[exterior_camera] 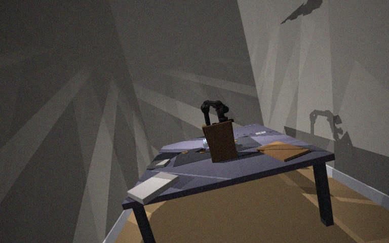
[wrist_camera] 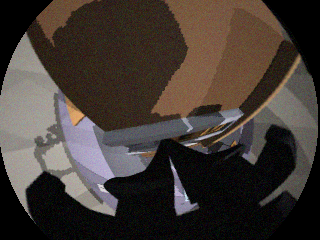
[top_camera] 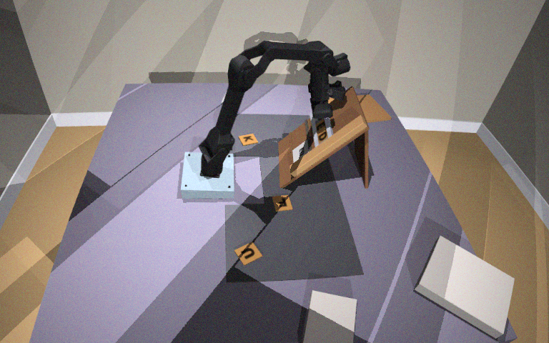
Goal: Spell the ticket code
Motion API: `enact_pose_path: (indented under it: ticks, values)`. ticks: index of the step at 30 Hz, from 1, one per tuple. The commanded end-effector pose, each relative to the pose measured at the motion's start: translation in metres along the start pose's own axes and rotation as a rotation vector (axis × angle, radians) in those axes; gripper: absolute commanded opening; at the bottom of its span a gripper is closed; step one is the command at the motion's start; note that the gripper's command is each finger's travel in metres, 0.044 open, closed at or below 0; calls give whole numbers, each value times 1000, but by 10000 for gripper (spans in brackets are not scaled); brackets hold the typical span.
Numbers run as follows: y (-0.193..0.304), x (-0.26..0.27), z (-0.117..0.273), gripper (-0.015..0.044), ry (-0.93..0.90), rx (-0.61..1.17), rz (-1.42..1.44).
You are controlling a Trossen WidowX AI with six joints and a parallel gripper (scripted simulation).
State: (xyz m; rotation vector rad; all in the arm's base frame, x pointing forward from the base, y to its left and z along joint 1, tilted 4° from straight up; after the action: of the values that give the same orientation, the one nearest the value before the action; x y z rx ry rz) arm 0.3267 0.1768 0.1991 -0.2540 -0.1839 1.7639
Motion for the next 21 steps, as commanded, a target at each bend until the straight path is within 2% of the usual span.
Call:
enact_pose_path:
  ticks: [1, 21]
  values:
    - [2, -1, -2, 0, 0, 6, 6]
    - [6, -2, 6, 0, 0, 6, 6]
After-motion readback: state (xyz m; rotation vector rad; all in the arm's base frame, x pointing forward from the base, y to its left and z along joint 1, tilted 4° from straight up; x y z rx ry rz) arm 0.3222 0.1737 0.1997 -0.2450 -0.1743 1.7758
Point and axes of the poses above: the point midway between the two fingers, 35 mm back from their tips, its own z axis back along the fingers, its own x axis across the jaws, y = z × x, the point moved 2 cm from there along z, back along the fingers, and after that the axes turned 9 degrees about z, right-handed, at the moved point
